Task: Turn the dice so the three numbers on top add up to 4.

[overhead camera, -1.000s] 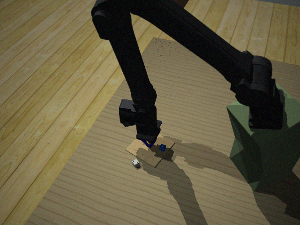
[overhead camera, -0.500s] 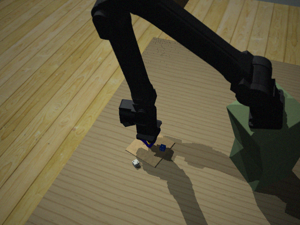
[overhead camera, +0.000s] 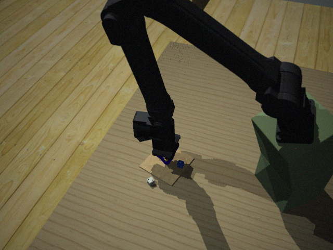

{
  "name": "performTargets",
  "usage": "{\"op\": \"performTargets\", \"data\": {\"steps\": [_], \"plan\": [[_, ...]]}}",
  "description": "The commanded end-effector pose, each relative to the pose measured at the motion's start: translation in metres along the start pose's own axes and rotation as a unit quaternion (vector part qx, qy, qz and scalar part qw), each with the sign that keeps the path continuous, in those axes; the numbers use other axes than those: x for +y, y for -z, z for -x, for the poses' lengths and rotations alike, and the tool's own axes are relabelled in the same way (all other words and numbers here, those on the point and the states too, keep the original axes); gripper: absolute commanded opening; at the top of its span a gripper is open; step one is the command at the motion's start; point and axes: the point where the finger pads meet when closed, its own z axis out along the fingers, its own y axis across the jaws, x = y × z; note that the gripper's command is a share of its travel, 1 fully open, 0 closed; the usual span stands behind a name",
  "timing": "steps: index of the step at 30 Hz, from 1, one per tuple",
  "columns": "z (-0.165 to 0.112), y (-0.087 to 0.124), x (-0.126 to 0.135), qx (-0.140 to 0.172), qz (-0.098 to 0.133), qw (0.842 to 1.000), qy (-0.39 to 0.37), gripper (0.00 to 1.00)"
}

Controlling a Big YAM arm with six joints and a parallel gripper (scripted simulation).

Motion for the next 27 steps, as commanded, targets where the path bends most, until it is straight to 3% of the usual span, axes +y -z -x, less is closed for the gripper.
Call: {"op": "performTargets", "data": {"steps": [1,27], "plan": [[0.0080,-0.0017,0.0038,-0.011,0.000,1.000,-0.001,0.15],[0.0098,0.0003,0.0045,-0.013,0.001,1.000,0.000,0.15]]}}
